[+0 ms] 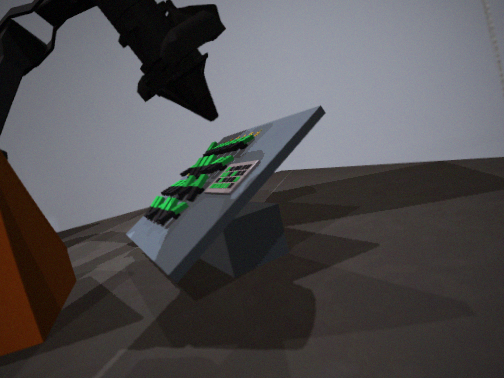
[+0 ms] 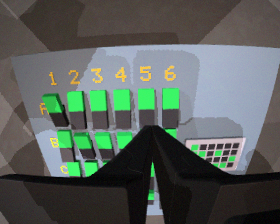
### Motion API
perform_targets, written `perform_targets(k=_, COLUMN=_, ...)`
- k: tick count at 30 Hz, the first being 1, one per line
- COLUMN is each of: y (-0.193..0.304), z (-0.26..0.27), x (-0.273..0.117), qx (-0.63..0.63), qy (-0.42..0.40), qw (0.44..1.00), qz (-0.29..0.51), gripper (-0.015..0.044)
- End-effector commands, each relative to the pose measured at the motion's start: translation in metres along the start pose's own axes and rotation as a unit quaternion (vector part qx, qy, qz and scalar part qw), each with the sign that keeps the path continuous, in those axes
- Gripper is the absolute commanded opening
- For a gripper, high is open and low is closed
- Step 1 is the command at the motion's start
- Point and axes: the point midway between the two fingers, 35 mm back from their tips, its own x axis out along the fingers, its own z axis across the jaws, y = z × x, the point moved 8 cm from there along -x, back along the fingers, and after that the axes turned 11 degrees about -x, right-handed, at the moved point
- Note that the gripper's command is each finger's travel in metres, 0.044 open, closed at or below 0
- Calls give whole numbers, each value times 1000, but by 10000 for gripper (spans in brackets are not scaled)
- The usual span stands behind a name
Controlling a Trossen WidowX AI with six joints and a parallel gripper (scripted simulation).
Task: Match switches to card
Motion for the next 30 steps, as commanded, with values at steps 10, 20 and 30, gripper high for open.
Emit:
perform_targets(k=10, y=14, z=52, x=-25, qx=-9, qy=6, qw=1000, qz=-13, gripper=0)
perform_targets(k=20, y=40, z=94, x=-22, qx=-8, qy=5, qw=1000, qz=-13, gripper=0)
perform_targets(k=30, y=42, z=95, x=13, qx=-8, qy=7, qw=1000, qz=-26, gripper=0)
